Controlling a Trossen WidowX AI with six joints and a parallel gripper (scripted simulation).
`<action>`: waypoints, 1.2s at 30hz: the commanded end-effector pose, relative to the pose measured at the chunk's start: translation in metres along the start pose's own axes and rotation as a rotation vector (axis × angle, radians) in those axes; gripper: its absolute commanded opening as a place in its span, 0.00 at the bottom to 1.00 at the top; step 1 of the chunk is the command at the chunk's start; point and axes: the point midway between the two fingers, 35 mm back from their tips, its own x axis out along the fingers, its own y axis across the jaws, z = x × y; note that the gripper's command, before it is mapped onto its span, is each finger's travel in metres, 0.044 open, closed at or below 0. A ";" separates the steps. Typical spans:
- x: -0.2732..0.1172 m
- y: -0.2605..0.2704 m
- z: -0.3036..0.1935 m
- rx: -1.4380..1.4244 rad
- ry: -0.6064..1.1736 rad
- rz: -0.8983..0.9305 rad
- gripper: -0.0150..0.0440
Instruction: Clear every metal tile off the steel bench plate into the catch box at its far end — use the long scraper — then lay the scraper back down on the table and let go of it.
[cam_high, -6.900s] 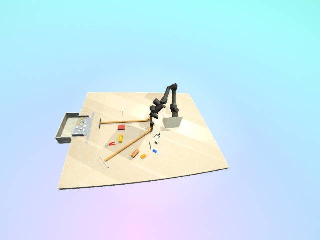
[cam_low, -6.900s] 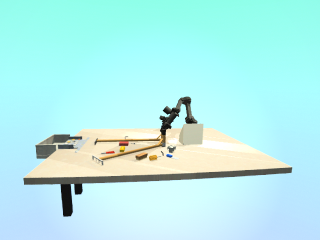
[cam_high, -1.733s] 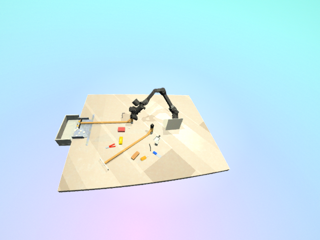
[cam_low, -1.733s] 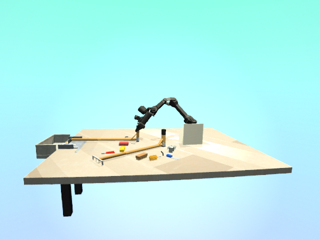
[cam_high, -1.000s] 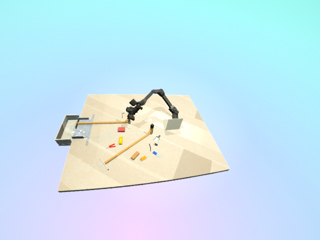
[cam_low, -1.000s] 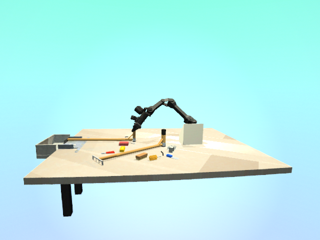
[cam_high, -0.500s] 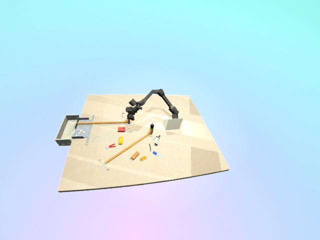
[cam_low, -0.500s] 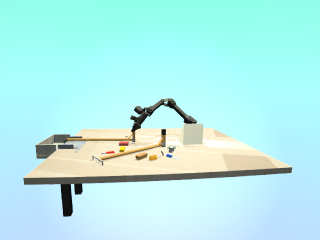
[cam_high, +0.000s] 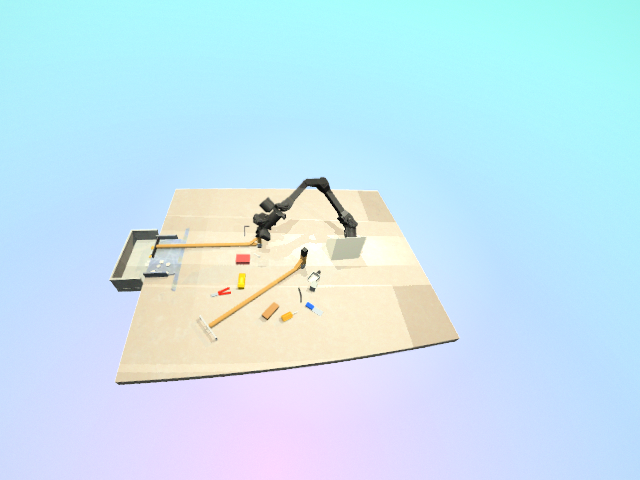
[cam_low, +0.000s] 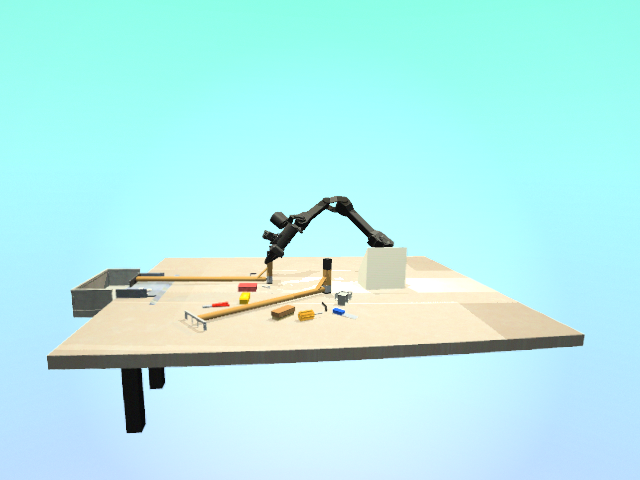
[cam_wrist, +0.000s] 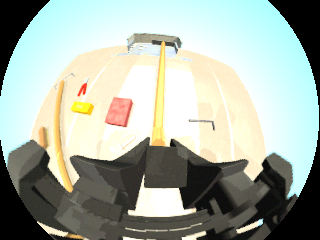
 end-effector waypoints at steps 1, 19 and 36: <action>-0.007 0.000 -0.002 0.003 -0.007 0.000 0.25; -0.025 -0.001 -0.017 0.002 -0.008 0.001 0.25; -0.041 -0.002 -0.034 0.002 -0.009 0.002 0.25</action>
